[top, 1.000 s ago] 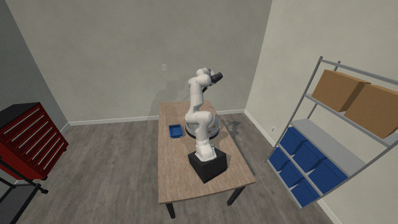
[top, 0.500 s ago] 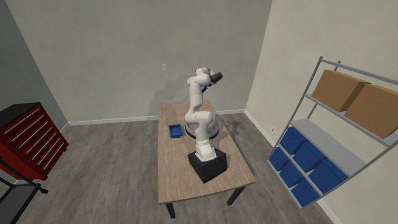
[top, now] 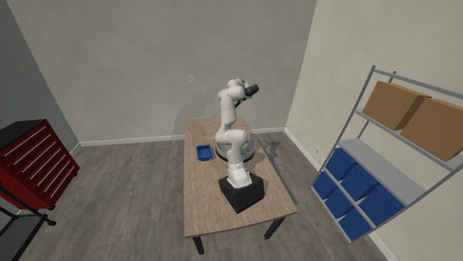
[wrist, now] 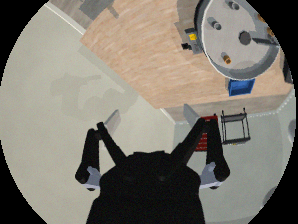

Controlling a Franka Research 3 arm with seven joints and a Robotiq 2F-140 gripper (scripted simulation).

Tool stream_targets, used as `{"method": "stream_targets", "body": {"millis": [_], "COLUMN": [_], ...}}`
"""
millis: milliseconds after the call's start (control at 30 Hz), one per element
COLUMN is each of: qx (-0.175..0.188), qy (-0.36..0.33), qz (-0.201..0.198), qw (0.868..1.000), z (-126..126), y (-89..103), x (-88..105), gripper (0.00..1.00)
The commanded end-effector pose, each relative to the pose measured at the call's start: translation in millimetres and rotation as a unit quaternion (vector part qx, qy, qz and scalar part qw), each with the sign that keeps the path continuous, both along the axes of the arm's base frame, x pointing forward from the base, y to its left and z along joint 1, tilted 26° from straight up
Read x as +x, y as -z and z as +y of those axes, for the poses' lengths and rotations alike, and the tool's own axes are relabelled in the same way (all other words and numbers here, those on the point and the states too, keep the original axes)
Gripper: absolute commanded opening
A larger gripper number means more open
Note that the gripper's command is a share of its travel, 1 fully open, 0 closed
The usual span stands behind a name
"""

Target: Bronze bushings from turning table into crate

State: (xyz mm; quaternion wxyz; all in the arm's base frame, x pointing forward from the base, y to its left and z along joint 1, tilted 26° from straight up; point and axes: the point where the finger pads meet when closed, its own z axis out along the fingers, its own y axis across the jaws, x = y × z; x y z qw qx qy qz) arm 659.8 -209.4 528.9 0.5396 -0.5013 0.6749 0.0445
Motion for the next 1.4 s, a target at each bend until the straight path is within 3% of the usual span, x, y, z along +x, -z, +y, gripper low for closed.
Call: {"method": "stream_targets", "body": {"millis": [0, 67, 100, 933, 967, 1367], "qx": [0.003, 0.003, 0.034, 0.034, 0.066, 0.066], "qy": [0.004, 0.004, 0.039, 0.039, 0.076, 0.076], "qz": [0.005, 0.005, 0.054, 0.054, 0.103, 0.103], "qw": [1.0, 1.0, 0.997, 0.997, 0.99, 0.99], "z": [0, 0, 1, 1, 1, 1], "y": [0.0, 0.0, 9.7, 9.7, 20.4, 20.4], "x": [-0.1, -0.1, -15.7, -15.7, -32.3, -32.3], "gripper": [1.0, 1.0, 1.0, 1.0, 1.0, 1.0]}}
